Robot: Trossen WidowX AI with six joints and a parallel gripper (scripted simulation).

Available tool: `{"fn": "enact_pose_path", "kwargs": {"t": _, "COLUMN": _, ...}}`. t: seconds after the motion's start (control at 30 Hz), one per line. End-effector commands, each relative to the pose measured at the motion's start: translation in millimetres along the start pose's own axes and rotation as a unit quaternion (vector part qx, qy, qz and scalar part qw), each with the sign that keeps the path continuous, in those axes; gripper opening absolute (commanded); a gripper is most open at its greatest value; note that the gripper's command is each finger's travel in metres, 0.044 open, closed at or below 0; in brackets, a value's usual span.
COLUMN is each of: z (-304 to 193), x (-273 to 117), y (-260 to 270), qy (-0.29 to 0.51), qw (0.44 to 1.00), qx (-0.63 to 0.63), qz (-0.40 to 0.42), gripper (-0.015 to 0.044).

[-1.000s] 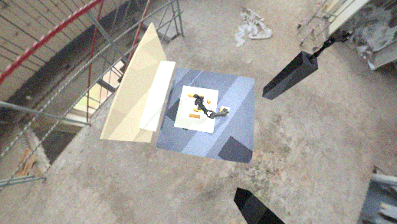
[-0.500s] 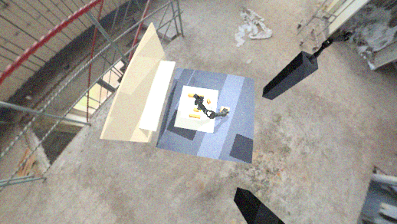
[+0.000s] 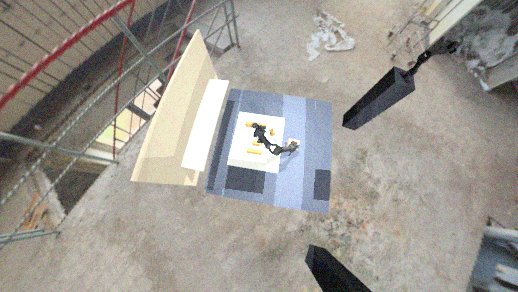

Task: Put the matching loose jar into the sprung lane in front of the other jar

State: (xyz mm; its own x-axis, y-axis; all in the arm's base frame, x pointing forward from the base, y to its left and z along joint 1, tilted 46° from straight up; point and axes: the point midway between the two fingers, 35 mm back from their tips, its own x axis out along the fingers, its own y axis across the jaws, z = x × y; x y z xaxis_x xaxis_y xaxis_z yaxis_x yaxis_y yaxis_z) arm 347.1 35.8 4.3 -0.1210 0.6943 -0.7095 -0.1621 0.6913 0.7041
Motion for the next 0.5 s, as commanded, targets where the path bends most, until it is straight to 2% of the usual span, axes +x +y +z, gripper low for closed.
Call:
{"fn": "enact_pose_path", "kwargs": {"t": 0.0, "z": 5.2, "x": 2.7, "y": 3.0, "qy": -0.008, "qw": 1.0, "qx": -0.006, "qz": 0.005, "gripper": 0.0}}
{"fn": "enact_pose_path", "kwargs": {"t": 0.47, "z": 4.9, "x": 8.0, "y": 3.1, "qy": -0.008, "qw": 1.0, "qx": -0.006, "qz": 0.005, "gripper": 0.0}}
